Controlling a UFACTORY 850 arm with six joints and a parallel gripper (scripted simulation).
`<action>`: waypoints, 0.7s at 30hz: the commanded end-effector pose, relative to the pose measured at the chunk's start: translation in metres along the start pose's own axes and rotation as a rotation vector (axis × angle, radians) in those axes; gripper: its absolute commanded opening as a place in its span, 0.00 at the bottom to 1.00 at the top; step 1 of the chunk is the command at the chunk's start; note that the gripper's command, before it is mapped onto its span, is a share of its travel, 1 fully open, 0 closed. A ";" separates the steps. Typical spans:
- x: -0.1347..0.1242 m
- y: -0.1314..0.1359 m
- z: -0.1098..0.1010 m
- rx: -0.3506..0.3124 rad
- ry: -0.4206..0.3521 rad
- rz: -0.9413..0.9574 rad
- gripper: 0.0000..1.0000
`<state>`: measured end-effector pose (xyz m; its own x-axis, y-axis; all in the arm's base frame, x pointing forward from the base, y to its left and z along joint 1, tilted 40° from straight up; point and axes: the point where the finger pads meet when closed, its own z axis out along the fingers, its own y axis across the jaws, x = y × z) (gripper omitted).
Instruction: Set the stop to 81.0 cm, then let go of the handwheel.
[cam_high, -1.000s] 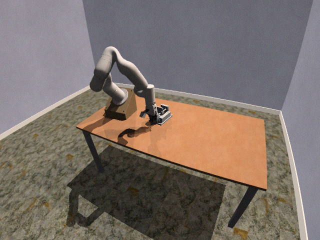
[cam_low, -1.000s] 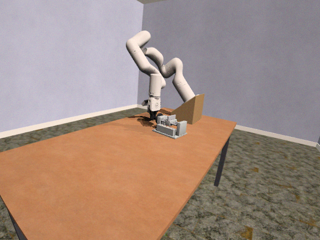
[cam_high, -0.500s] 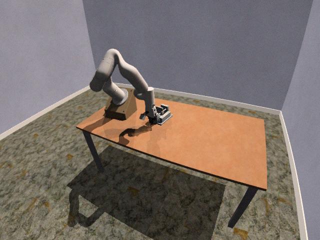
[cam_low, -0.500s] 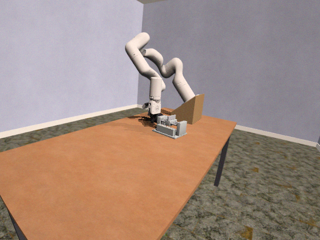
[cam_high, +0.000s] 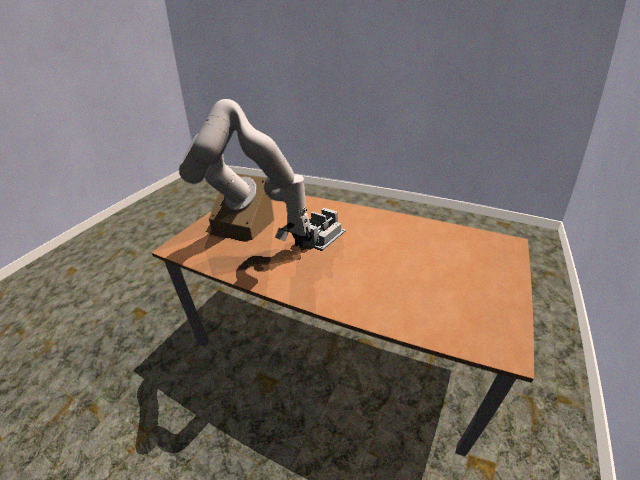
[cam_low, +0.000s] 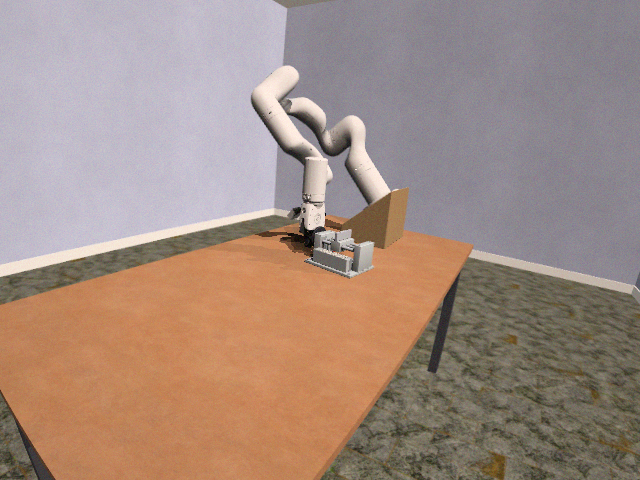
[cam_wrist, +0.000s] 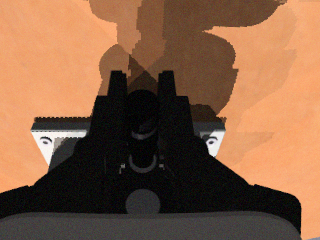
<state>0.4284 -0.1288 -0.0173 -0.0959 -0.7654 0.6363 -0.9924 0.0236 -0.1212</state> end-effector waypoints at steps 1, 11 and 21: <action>0.000 0.011 -0.002 0.003 -0.001 0.001 0.06; 0.000 0.024 -0.013 0.003 -0.001 0.001 0.06; 0.000 0.028 -0.028 0.003 -0.001 0.001 0.06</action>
<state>0.3995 -0.1149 -0.0050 -0.0962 -0.7655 0.6362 -0.9922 0.0228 -0.1226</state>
